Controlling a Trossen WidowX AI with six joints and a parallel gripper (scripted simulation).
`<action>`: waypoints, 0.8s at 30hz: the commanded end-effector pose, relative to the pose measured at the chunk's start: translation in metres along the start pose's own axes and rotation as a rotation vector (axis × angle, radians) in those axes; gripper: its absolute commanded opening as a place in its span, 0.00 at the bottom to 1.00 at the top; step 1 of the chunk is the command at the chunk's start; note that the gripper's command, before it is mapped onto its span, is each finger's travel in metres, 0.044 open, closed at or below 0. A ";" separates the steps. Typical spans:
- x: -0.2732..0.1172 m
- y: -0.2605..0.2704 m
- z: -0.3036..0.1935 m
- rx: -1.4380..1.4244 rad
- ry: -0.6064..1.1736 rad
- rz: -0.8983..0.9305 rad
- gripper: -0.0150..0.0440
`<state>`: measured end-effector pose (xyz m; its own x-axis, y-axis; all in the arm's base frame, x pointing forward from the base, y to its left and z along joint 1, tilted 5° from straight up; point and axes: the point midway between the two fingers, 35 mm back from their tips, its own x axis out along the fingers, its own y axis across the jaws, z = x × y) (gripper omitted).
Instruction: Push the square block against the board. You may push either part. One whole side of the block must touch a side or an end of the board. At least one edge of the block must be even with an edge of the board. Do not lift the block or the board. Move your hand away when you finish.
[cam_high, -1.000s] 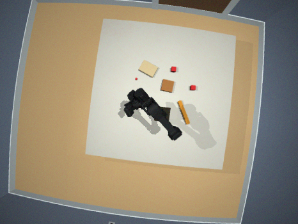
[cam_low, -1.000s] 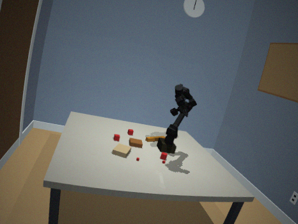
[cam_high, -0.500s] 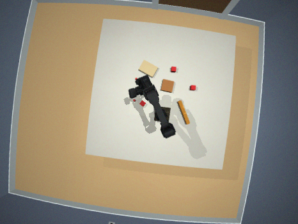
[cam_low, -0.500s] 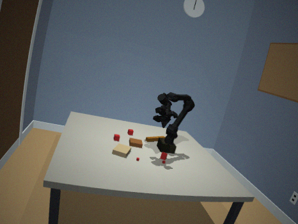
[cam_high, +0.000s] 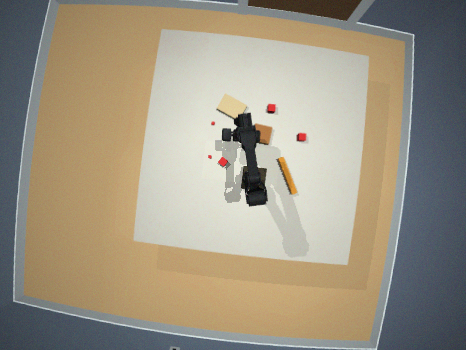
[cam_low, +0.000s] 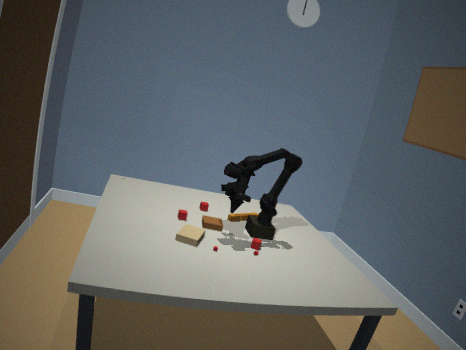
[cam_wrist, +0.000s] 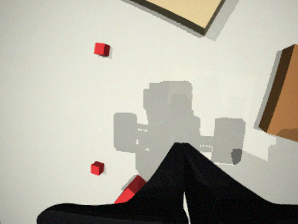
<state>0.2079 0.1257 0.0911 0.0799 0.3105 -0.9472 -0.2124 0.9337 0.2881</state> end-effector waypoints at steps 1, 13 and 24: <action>0.022 -0.044 -0.013 0.076 0.065 -0.116 0.25; 0.043 -0.100 -0.044 0.185 0.169 -0.263 0.25; 0.096 -0.114 -0.056 0.185 0.170 -0.263 0.25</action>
<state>0.1856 0.0396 -0.0312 -0.0649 0.0378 -0.9972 -0.0274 0.9988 0.0396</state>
